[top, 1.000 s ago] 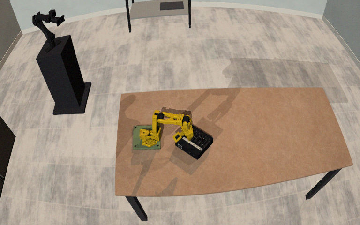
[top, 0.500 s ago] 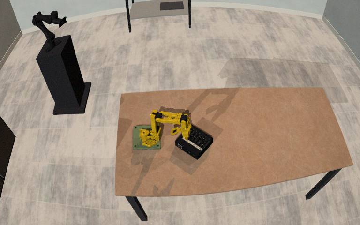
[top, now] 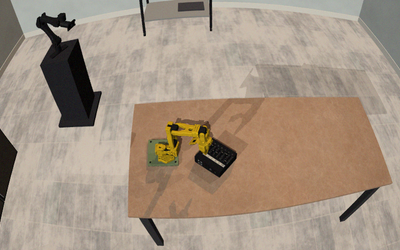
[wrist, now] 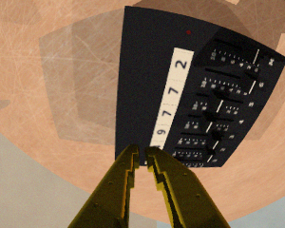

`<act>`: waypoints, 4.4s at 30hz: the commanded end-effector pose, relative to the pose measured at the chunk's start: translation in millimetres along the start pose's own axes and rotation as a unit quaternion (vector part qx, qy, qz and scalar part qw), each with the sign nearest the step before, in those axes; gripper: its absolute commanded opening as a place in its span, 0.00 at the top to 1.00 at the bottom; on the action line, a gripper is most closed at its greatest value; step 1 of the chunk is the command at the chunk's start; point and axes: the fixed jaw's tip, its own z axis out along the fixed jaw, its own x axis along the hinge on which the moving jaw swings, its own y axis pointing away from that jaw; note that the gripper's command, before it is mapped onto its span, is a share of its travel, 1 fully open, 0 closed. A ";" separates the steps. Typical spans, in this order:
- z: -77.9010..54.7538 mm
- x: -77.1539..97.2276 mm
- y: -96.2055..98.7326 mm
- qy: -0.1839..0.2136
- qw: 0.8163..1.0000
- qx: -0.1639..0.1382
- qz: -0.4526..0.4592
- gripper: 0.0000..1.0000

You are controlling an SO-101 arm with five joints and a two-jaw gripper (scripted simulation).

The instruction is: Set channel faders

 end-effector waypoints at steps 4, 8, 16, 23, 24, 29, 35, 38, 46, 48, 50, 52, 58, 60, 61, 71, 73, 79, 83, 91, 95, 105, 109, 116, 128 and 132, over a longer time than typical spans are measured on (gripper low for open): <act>-1.9 -5.4 -0.9 0.000 0.999 0.001 0.043 1.00; -2.3 -6.5 -0.9 0.000 0.998 0.001 0.067 1.00; -2.5 -7.2 -0.8 0.000 0.997 0.001 0.082 1.00; -2.6 -6.2 -1.5 0.001 0.997 0.002 0.082 1.00; -2.6 -5.0 -2.3 0.002 0.997 0.002 0.082 1.00; -2.8 10.3 -13.7 0.016 0.997 0.009 0.080 1.00; 2.5 41.0 -43.8 0.045 0.996 0.029 0.075 1.00; 4.3 45.7 -49.8 0.050 0.995 0.033 0.074 1.00; 19.4 66.7 -87.1 0.080 0.992 0.062 0.069 1.00; 21.2 68.1 -90.9 0.082 0.992 0.065 0.069 1.00; 22.1 68.6 -92.5 0.083 0.992 0.067 0.069 1.00; 22.2 68.7 -92.8 0.084 0.992 0.067 0.069 1.00; 22.2 68.7 -92.8 0.084 0.992 0.067 0.069 1.00; 22.2 68.7 -92.8 0.084 0.992 0.067 0.069 1.00; 22.2 68.7 -92.8 0.084 0.992 0.067 0.069 1.00; 22.2 68.7 -92.8 0.084 0.992 0.067 0.069 1.00; 22.3 68.8 -92.9 0.084 0.992 0.067 0.069 1.00; 24.1 71.1 -94.4 0.087 0.991 0.069 0.068 1.00; 25.3 72.6 -95.4 0.090 0.991 0.071 0.067 1.00; 25.5 72.8 -95.5 0.090 0.991 0.071 0.067 1.00; 25.5 72.8 -95.5 0.090 0.991 0.071 0.067 1.00; 25.5 72.8 -95.5 0.090 0.991 0.071 0.067 1.00; 26.0 72.8 -95.5 0.090 0.991 0.071 0.067 1.00; 31.5 72.6 -95.7 0.083 0.992 0.067 0.068 1.00; 44.6 71.7 -95.8 0.069 0.993 0.058 0.071 1.00; 47.5 71.3 -95.8 0.065 0.994 0.056 0.072 1.00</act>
